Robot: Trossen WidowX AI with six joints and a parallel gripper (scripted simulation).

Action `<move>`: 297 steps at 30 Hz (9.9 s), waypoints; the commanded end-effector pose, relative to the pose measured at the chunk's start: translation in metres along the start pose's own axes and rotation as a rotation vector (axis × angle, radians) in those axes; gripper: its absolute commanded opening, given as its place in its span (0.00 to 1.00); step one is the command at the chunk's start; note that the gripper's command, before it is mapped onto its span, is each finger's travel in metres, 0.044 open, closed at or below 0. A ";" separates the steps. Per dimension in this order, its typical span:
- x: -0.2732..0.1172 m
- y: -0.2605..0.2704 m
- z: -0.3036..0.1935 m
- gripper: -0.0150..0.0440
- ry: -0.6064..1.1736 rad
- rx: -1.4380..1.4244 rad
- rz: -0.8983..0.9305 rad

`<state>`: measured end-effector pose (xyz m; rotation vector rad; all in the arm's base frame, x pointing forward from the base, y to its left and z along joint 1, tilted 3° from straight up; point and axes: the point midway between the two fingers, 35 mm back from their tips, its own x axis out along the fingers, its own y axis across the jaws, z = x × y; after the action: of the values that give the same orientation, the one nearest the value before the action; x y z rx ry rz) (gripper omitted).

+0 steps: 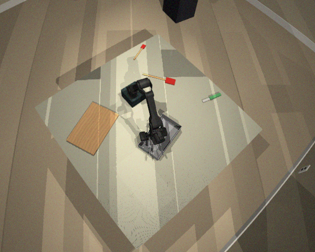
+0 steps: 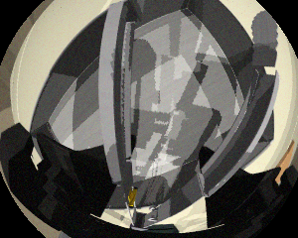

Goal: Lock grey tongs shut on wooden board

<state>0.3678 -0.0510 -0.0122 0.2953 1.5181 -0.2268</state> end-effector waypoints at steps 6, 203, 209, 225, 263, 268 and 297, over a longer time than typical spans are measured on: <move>-0.001 0.002 0.000 0.66 0.000 -0.003 0.006; -0.118 -0.430 -0.194 0.00 -0.649 0.936 -0.359; -0.124 -0.425 -0.194 0.00 -0.737 0.909 -0.403; -0.139 -0.405 -0.204 0.00 -0.973 0.852 -0.526; -0.149 -0.386 -0.212 0.00 -1.105 0.801 -0.602; -0.149 -0.386 -0.212 0.00 -1.105 0.801 -0.602; -0.136 -0.416 -0.192 0.00 -0.917 0.883 -0.474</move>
<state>0.0414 -0.3789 0.0951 0.4200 0.4693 -1.2390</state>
